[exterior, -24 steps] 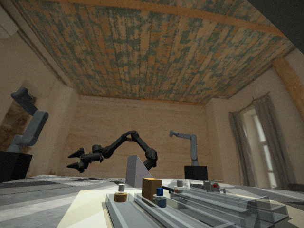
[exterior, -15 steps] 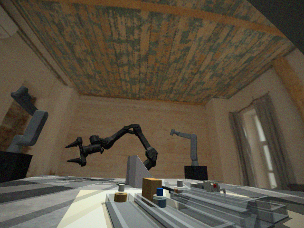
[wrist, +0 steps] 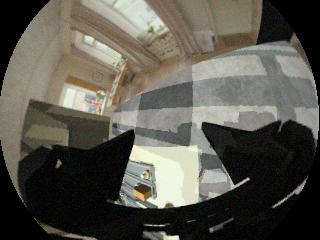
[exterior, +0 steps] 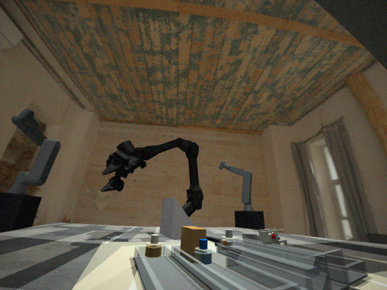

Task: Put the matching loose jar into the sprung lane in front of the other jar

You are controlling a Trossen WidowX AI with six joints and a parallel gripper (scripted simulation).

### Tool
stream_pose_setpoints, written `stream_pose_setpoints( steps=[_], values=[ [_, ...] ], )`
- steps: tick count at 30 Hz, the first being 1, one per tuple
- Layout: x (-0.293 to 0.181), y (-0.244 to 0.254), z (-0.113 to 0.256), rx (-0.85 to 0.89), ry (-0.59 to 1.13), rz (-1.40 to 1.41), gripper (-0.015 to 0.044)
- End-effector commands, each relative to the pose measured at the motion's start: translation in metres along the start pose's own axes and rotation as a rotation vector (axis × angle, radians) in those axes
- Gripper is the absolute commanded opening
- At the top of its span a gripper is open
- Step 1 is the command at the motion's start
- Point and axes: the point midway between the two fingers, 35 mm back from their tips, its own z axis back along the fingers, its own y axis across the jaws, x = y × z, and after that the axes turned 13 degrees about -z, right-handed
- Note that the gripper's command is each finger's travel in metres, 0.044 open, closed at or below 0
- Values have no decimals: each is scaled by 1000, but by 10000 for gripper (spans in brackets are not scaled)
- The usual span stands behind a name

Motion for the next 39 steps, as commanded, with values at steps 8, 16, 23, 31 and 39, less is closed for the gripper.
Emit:
stream_pose_setpoints(
  steps=[8, 16, 23, 31, 39],
  values=[
    [-189, 42, 6, -161, 446, 908, 440],
    [-317, 19, 40, -189, 840, 1497, 440],
    [-345, 5, 58, -184, 940, 1617, 440],
    [-359, -19, 36, -183, 941, 1617, 440],
    [-365, -30, 28, -183, 942, 1616, 440]
  ],
)
